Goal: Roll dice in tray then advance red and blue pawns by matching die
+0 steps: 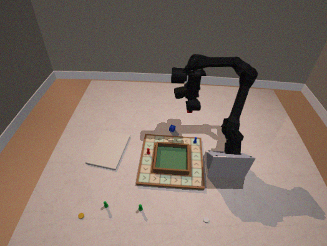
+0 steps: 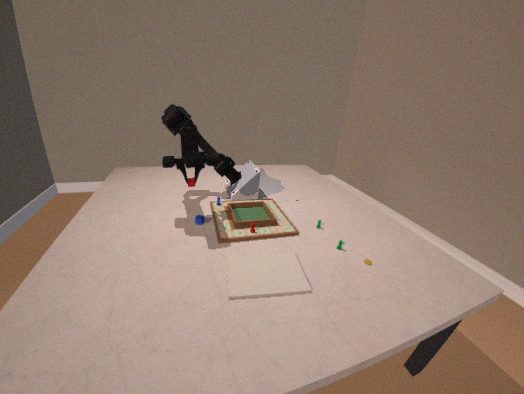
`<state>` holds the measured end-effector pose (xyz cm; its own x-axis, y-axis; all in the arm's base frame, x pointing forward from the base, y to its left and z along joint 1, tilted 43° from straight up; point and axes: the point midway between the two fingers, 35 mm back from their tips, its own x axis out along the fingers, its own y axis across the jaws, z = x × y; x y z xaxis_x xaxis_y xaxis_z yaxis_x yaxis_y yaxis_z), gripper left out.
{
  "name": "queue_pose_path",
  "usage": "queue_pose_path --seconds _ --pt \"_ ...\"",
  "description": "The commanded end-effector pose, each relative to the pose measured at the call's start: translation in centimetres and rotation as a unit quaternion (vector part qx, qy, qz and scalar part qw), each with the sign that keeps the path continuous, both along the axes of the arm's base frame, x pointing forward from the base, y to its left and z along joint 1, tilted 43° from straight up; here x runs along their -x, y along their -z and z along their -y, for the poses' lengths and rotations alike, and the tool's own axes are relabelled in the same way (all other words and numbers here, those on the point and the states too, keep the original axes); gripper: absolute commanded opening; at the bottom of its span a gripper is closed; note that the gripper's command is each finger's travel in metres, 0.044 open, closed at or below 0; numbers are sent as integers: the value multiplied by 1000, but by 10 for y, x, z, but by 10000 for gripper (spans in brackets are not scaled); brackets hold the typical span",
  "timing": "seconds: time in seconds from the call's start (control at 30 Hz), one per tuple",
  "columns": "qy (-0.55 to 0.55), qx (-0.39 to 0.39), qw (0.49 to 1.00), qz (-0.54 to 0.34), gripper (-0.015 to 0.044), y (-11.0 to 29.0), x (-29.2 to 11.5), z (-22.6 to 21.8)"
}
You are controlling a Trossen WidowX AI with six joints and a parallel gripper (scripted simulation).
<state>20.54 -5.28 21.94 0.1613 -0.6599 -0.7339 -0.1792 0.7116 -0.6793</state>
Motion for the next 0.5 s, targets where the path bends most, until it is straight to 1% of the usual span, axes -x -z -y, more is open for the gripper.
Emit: queue_pose_path --seconds 0.0,0.23,0.47 --pt "-44 4 998 -41 0 12 -11 -12" --pt "-129 17 985 -115 0 34 -30 -34" --pt "-216 26 959 -184 0 64 -43 -63"
